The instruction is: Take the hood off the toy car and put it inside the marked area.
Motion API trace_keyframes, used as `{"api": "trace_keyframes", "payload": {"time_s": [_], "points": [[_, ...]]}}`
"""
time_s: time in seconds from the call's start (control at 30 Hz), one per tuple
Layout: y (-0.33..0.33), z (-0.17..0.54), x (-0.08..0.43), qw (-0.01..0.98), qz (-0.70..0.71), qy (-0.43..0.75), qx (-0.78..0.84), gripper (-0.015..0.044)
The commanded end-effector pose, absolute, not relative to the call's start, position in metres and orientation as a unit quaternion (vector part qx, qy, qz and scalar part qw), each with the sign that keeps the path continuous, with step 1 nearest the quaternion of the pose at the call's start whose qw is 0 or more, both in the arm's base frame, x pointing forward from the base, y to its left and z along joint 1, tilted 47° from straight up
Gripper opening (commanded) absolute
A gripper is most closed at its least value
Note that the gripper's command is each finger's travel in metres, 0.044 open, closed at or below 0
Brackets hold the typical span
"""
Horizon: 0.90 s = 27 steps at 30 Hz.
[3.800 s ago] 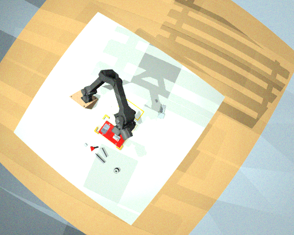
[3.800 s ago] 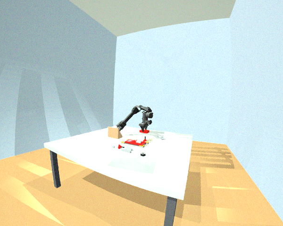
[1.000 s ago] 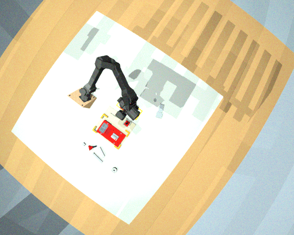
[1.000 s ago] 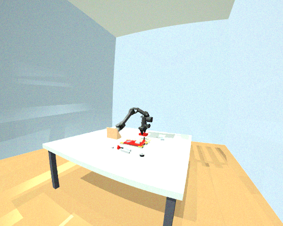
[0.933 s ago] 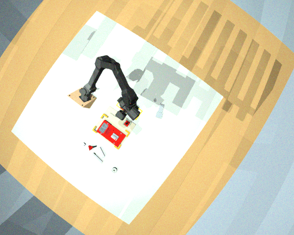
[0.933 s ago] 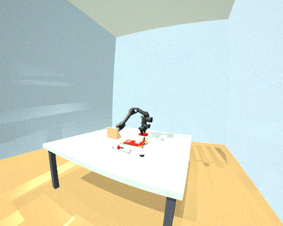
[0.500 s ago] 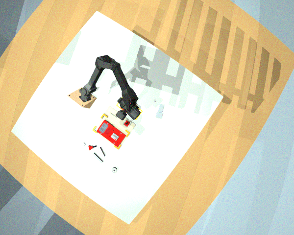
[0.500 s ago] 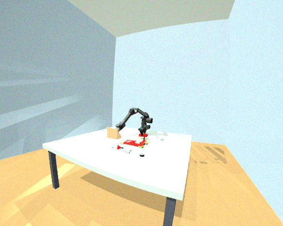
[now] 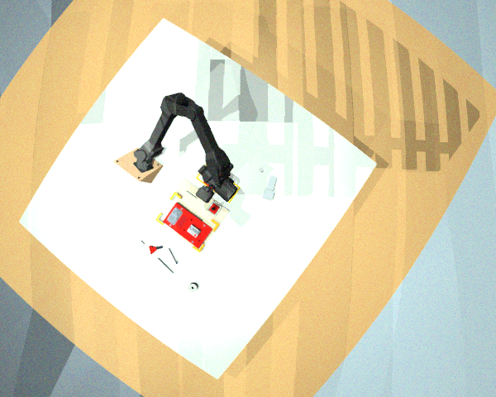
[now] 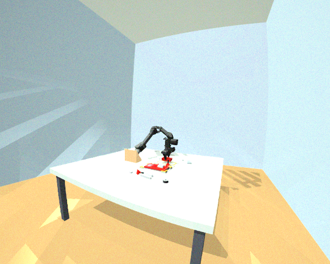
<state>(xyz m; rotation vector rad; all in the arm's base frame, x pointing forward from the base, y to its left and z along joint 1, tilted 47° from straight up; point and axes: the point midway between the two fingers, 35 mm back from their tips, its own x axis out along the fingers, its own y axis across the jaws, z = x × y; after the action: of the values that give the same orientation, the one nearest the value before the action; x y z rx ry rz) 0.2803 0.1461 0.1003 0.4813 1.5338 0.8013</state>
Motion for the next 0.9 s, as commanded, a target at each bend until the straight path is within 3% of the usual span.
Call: {"api": "trace_keyframes", "payload": {"time_s": [0.0, 0.87], "points": [[0.1488, 0.0984, 0.2790, 0.621, 0.348, 0.669, 0.214, 0.0000], [0.1572, 0.0907, 0.2773, 0.621, 0.349, 0.668, 0.214, 0.0000]]}}
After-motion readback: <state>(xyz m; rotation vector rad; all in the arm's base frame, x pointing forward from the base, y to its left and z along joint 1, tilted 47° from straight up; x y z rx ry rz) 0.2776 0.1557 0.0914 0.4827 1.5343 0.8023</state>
